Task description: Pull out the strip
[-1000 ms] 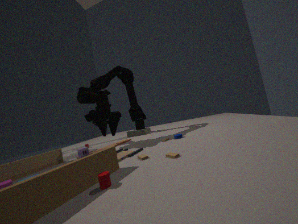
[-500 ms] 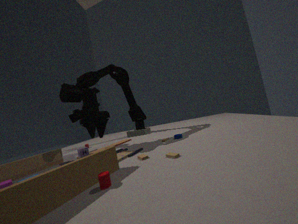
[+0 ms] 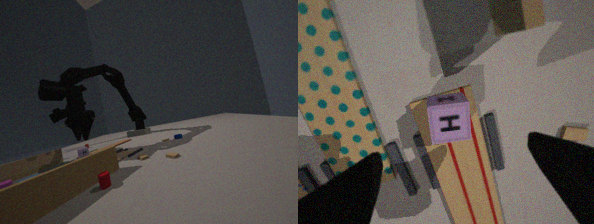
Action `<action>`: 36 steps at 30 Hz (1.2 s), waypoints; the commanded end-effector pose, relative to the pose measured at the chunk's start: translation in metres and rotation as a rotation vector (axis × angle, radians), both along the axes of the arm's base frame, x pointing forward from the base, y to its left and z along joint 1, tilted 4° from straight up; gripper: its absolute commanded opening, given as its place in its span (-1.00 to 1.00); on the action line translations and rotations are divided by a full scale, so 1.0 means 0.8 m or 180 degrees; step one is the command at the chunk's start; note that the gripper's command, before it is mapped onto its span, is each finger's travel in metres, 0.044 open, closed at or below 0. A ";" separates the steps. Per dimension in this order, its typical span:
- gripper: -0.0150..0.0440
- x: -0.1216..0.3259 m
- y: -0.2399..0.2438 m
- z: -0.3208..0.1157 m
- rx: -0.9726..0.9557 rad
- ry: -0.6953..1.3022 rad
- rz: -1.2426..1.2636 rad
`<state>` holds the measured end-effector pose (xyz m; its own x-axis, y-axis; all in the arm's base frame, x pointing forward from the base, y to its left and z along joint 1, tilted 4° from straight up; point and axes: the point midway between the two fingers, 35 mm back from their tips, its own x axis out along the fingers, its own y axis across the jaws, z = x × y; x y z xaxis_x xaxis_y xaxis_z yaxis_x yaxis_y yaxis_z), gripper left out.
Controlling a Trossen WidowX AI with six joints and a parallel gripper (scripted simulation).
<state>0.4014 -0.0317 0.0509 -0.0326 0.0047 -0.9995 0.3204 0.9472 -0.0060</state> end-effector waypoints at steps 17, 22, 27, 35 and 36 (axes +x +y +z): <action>0.36 0.006 -0.001 -0.032 -0.0004 0.0012 0.0016; 0.36 0.005 -0.001 -0.042 -0.0004 0.0012 0.0016; 0.36 0.004 -0.001 -0.053 -0.0004 0.0012 0.0016; 0.36 0.003 -0.001 -0.067 -0.0004 0.0013 0.0016; 0.36 0.003 -0.001 -0.068 -0.0004 0.0013 0.0016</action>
